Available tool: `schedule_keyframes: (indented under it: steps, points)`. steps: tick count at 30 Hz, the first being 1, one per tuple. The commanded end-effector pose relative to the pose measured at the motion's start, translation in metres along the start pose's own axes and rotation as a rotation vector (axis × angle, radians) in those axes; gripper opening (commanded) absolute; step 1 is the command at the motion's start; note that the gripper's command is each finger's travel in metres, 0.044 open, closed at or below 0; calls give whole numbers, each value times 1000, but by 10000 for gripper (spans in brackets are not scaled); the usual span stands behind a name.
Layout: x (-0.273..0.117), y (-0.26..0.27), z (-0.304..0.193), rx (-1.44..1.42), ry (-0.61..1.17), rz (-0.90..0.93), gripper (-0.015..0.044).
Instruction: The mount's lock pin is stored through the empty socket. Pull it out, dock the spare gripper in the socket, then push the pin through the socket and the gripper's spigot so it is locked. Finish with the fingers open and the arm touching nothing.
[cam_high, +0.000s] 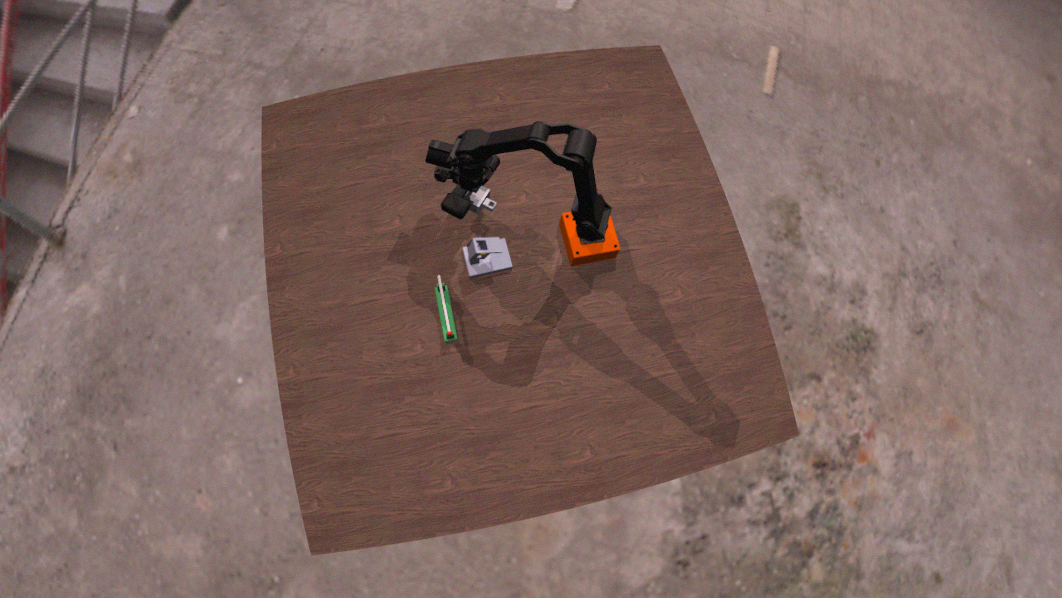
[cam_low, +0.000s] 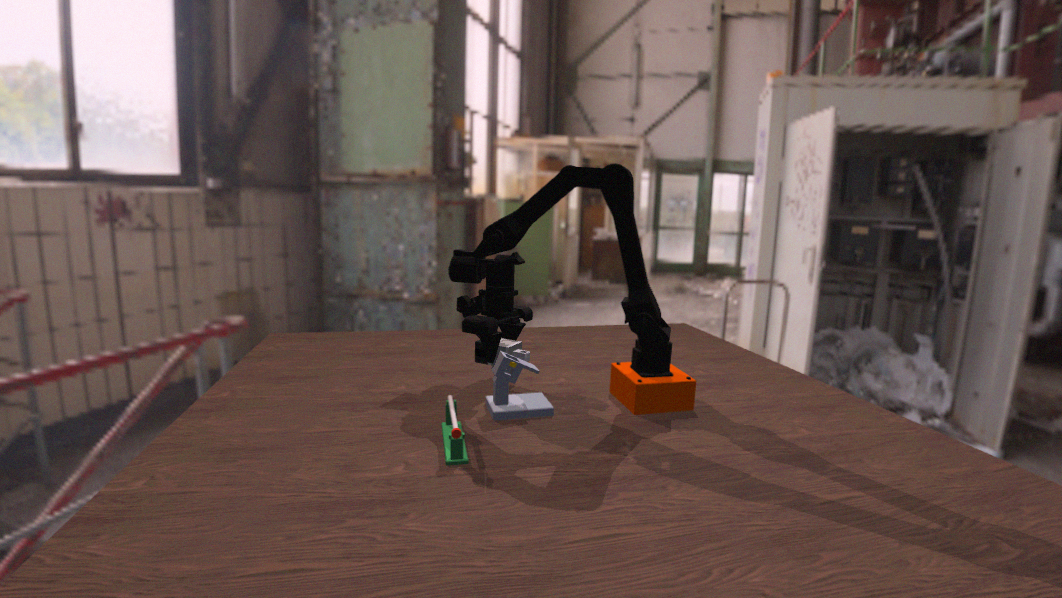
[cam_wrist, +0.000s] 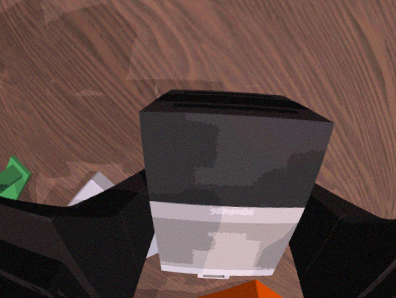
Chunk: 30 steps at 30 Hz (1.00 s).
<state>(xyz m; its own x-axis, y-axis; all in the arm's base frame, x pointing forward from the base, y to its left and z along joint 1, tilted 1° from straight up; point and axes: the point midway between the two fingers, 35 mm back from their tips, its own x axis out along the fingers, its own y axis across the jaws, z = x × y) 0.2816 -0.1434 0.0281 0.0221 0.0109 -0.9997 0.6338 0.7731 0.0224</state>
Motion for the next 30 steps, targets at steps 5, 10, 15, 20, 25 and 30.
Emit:
schedule_keyframes:
  steps: [5,10,15,20,25,30]
  points:
    - [1,-1,-2,113,3,-1,0]
    - [1,-1,-3,239,3,-1,0]
    - [1,-1,-4,364,3,-2,0]
    - [0,-2,-5,490,3,-2,0]
    - [0,-2,-6,614,3,-2,0]
    - [0,-3,-7,738,3,-2,0]
